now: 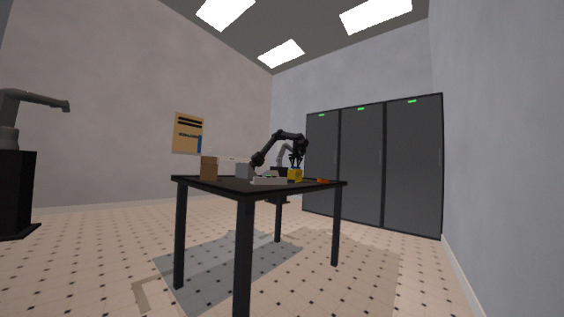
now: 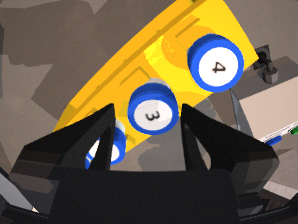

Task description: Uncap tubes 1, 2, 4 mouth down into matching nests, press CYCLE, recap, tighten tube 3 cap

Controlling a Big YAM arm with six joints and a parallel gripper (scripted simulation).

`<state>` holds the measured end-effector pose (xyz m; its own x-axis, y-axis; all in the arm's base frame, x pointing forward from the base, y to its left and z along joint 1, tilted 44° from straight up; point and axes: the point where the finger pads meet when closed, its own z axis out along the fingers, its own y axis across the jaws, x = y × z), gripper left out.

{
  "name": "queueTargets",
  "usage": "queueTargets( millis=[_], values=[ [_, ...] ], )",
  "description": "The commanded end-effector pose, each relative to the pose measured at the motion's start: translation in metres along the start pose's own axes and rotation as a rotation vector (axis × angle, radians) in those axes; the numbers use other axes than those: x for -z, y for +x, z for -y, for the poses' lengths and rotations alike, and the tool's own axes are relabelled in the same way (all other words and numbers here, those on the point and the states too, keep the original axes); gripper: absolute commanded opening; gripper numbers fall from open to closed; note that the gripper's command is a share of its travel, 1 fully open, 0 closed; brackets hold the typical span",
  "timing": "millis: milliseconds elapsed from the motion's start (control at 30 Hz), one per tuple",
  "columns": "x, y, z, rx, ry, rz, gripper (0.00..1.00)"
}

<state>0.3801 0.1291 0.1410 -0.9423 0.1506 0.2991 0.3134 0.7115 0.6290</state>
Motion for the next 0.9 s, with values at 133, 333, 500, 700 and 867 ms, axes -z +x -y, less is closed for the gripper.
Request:
queueTargets(
  millis=[133, 333, 500, 700, 867],
  values=[
    [0.037, -0.009, -0.009, 0.027, -0.012, 0.045, 0.49],
    [0.054, -0.009, -0.007, 0.023, -0.009, 0.042, 0.49],
    [0.043, 0.005, 0.013, 0.080, -0.003, 0.013, 0.00],
    [0.039, 0.014, 0.047, 0.355, -0.004, 0.004, 0.00],
    [0.036, 0.021, 0.072, 0.346, -0.009, -0.006, 0.00]
  ],
)
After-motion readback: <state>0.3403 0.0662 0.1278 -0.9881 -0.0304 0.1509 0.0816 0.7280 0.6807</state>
